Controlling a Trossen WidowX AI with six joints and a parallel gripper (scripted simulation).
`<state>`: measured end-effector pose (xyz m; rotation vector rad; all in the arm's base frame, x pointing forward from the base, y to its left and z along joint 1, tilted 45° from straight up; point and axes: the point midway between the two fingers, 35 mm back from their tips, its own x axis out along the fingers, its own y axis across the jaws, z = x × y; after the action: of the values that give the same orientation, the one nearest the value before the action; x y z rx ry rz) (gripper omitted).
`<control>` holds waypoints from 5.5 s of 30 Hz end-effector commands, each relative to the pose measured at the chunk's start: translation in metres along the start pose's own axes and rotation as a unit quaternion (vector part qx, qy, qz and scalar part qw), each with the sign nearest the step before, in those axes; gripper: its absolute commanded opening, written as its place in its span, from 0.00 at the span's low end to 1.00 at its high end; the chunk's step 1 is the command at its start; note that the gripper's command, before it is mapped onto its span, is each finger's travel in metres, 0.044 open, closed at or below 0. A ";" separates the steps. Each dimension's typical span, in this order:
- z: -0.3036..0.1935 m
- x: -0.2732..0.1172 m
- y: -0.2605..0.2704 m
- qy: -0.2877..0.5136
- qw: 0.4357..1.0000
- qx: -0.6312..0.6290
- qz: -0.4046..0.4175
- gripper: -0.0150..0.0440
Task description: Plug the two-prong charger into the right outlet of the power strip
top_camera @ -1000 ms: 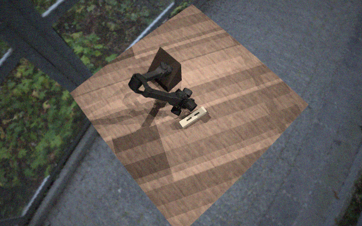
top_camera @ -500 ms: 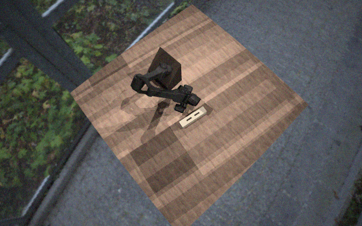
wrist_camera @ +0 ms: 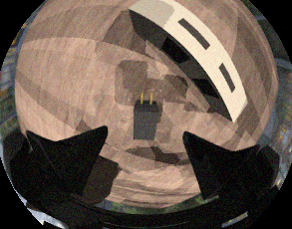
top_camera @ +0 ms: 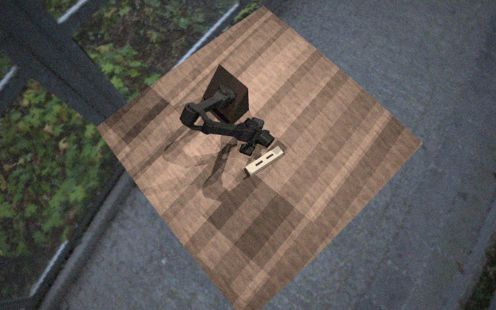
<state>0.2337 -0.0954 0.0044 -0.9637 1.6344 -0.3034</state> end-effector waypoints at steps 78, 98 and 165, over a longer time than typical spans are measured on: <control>-0.006 -0.002 0.003 0.005 0.999 0.032 0.004 0.25; -0.015 0.025 -0.012 0.002 0.979 0.205 0.016 0.25; 0.018 0.037 -0.051 0.000 0.953 0.303 0.017 0.25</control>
<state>0.2716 -0.1495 0.0071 -0.4721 1.4224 -0.7324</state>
